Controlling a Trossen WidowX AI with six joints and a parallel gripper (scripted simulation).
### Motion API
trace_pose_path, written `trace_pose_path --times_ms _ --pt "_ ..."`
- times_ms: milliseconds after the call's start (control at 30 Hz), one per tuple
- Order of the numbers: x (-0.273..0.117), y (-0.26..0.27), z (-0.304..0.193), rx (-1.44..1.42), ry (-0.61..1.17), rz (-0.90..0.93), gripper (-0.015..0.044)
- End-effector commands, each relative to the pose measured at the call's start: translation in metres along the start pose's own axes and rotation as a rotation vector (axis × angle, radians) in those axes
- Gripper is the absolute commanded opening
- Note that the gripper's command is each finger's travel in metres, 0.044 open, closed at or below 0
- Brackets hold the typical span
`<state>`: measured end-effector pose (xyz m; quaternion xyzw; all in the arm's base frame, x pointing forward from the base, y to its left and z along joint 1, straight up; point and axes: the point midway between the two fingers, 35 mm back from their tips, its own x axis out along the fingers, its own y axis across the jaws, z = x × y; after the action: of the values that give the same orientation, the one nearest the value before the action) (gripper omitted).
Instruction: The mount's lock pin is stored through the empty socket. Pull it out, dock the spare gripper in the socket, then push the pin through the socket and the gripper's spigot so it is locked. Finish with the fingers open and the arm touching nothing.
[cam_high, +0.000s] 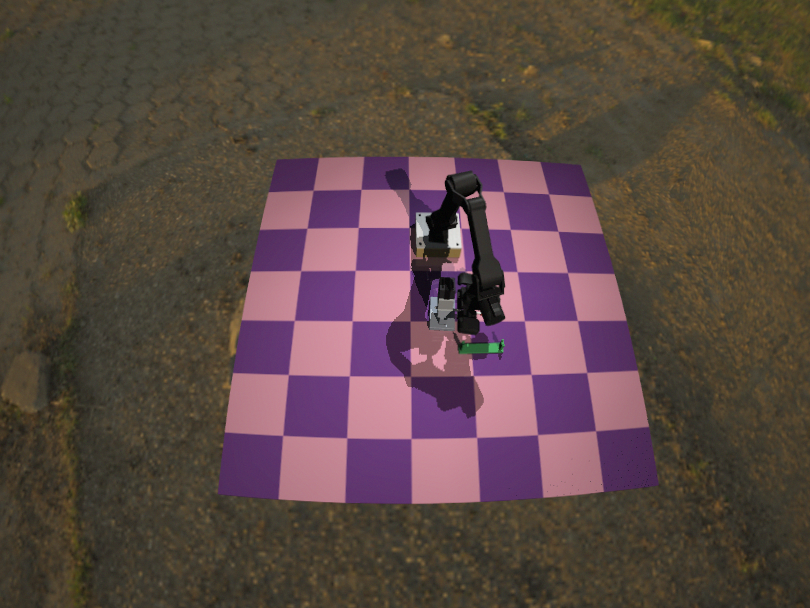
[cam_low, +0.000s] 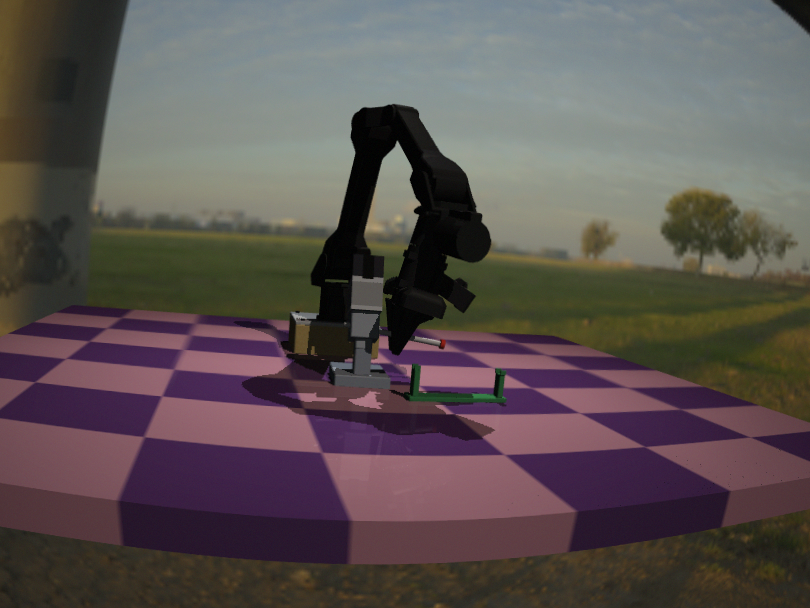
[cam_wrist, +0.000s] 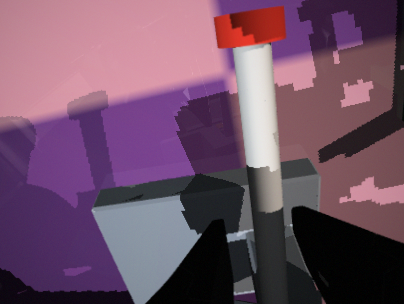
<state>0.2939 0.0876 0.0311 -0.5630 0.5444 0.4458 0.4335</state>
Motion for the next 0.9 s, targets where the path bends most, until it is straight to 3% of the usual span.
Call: trace_pose_path --times_ms 0,867 --pt "0.000 0.000 0.000 0.000 0.000 -0.001 0.0200" --pt "-0.040 0.011 0.019 -0.025 0.022 0.033 0.0200"
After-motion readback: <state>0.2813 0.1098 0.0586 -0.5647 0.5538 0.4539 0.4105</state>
